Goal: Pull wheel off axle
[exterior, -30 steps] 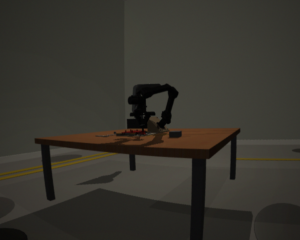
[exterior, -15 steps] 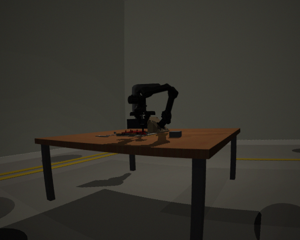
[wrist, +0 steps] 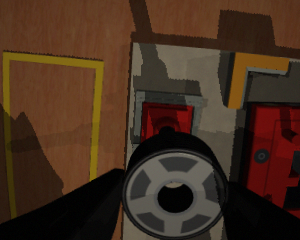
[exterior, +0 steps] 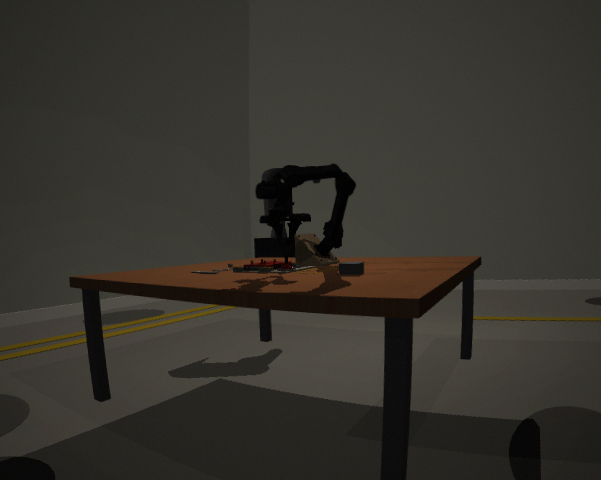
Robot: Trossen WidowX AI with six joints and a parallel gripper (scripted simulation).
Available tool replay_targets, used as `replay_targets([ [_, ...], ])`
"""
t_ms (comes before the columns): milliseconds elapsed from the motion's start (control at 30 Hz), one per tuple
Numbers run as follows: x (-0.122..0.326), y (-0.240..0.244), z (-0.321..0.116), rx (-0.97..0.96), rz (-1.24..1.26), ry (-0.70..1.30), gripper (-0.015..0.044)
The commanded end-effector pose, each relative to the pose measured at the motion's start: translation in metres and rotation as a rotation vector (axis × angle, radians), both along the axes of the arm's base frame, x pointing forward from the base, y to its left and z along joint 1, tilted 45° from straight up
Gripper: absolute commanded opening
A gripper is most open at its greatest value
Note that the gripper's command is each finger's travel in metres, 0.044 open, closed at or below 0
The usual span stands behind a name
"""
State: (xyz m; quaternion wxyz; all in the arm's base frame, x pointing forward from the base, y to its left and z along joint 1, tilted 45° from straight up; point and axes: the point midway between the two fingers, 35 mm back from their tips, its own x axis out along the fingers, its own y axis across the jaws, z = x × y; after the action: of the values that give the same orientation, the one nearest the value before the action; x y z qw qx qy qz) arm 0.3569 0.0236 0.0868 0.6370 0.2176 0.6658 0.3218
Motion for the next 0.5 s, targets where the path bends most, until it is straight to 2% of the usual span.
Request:
replay_targets([
  [0, -0.004, 0.005, 0.003, 0.001, 0.003, 0.006, 0.0000],
  [467, -0.032, 0.032, 0.041, 0.000, 0.004, 0.007, 0.0000],
])
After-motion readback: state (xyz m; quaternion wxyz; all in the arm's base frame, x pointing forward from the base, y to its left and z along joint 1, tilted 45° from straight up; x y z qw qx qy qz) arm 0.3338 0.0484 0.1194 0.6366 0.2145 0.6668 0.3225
